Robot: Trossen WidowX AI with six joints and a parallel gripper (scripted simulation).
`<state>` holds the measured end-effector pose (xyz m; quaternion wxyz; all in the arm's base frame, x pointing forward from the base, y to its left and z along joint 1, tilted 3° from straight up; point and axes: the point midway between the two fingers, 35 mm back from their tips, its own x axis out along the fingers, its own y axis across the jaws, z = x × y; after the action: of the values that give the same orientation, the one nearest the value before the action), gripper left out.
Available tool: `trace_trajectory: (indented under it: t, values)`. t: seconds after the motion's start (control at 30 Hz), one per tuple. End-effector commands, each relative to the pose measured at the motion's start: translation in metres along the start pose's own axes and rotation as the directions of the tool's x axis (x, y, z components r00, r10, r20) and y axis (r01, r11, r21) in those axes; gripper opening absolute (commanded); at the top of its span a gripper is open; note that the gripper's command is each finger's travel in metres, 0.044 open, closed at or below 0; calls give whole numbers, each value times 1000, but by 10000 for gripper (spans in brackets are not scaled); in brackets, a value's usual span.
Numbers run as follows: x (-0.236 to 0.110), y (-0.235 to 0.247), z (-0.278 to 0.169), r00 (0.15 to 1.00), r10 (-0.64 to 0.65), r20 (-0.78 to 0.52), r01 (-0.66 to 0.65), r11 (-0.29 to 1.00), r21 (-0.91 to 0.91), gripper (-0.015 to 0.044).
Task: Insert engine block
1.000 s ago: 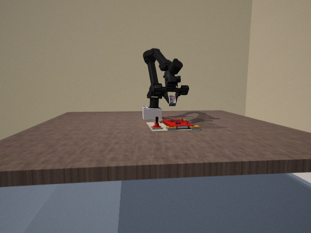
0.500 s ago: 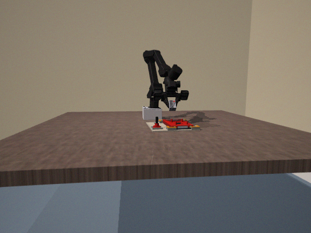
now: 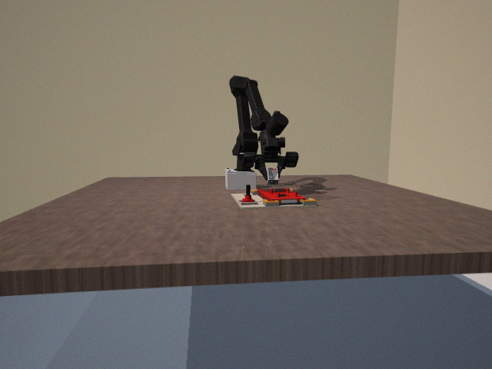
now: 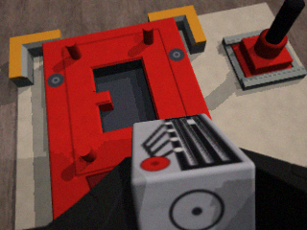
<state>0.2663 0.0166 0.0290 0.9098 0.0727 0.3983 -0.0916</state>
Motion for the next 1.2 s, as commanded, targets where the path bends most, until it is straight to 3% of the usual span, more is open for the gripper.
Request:
trace_trajectory:
  t: [0.0, 0.5, 1.03, 1.17]
  values:
    - [6, -1, -6, 1000, -5, 1, 5, 1000, 5, 0]
    - [23, 0, -20, 1000, -5, 1, 5, 1000, 5, 0]
    - [22, 0, -17, 1000, -2, 14, 2, 1000, 3, 420]
    - [22, 0, -17, 1000, -2, 14, 2, 1000, 3, 440]
